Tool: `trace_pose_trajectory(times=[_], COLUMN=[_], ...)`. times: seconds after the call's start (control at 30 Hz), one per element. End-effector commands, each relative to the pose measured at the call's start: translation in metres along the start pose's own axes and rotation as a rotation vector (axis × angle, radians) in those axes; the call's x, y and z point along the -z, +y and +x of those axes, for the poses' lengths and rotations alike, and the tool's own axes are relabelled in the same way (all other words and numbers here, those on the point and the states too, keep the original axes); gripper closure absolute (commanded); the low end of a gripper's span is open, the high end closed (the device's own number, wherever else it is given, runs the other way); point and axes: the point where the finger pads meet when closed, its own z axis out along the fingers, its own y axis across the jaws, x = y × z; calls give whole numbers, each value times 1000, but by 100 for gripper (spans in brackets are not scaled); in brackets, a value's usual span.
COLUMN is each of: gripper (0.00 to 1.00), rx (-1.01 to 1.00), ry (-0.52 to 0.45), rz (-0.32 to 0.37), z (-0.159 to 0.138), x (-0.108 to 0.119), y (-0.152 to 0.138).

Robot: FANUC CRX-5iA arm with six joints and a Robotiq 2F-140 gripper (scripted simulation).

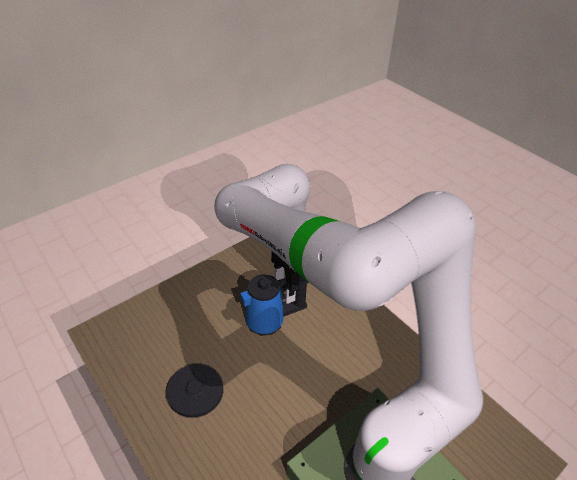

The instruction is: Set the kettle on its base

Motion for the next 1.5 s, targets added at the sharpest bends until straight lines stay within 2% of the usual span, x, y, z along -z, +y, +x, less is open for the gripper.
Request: trace_pose_trajectory(times=[0.0,0.7,0.73,1.47], gripper=[53,53,100,100], rx=[0,0,0,0], ry=[0,0,0,0], rz=[0,0,0,0], z=[0,0,0,0], x=[0,0,0,0], y=[0,0,0,0])
